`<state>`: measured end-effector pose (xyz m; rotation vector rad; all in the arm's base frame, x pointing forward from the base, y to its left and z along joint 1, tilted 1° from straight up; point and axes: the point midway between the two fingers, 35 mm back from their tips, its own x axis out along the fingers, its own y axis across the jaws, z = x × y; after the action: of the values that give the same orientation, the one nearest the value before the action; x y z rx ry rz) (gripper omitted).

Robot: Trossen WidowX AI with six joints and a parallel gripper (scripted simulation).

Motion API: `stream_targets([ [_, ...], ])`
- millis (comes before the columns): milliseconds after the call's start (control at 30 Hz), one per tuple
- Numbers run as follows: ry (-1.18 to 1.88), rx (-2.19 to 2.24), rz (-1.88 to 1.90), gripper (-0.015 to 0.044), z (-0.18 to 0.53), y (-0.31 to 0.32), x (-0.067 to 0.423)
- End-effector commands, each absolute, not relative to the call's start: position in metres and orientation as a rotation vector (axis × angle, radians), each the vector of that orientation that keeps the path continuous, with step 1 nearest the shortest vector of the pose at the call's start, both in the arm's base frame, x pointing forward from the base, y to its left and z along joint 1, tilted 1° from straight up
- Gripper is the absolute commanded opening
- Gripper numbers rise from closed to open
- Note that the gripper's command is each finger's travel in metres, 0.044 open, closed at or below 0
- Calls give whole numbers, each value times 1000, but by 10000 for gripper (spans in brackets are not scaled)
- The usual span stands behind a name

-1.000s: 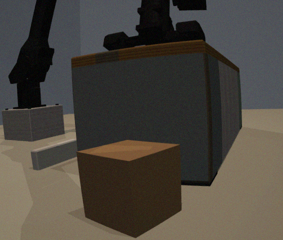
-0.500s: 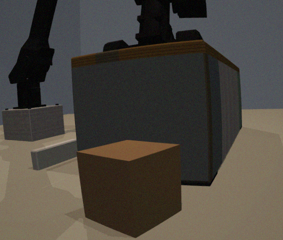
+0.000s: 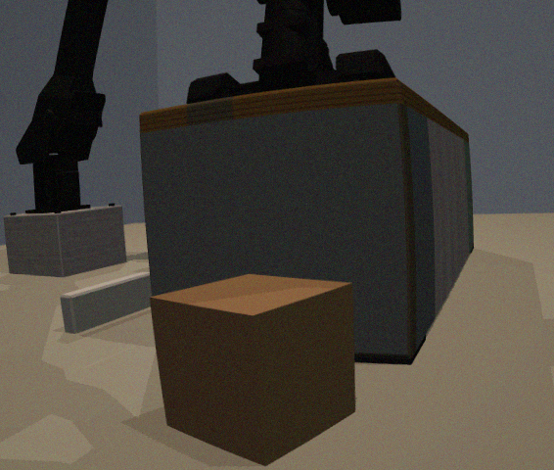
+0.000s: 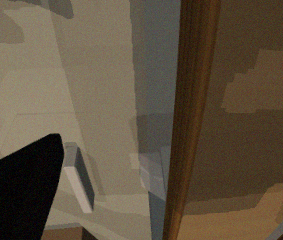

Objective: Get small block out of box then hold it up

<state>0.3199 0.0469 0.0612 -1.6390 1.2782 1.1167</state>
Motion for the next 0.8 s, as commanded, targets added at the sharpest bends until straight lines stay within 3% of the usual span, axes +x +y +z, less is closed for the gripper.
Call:
stream_targets([
  [0,1290,-1640,1111,400,59,35,321],
  [767,1292,-1643,1108,400,60,-6,330],
])
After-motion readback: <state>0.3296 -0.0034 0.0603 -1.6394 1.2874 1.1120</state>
